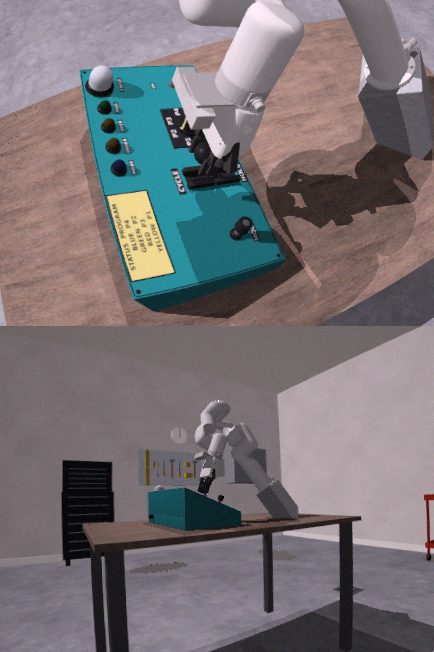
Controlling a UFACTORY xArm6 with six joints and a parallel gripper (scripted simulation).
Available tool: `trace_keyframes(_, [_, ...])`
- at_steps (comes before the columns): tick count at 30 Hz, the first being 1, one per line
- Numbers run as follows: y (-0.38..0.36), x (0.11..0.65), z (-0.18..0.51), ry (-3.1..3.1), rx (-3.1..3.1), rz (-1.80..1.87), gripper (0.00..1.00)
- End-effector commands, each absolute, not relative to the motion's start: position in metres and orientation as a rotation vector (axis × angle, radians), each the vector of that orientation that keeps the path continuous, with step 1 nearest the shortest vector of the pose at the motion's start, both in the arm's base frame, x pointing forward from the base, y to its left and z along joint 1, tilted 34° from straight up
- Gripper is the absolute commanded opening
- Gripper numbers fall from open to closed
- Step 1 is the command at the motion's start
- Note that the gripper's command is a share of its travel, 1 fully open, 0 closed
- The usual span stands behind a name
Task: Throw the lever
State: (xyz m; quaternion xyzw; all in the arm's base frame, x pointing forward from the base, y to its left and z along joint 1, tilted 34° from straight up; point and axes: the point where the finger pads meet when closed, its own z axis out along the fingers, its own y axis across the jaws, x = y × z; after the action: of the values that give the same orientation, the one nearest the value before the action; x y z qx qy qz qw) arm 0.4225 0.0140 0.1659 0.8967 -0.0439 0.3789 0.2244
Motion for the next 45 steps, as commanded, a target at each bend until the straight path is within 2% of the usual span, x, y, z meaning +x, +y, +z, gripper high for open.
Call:
trace_keyframes(1, [0.0145,0.4237,0.1669,-0.121,2.475,1.048,0.00])
trace_keyframes(22, [0.0144,0.4242,0.1671,-0.121,2.475,1.048,0.00])
trace_keyframes(23, [0.0144,0.4242,0.1671,-0.121,2.475,1.048,0.76])
trace_keyframes(45, [0.0148,0.4237,0.1676,-0.121,2.475,1.048,0.76])
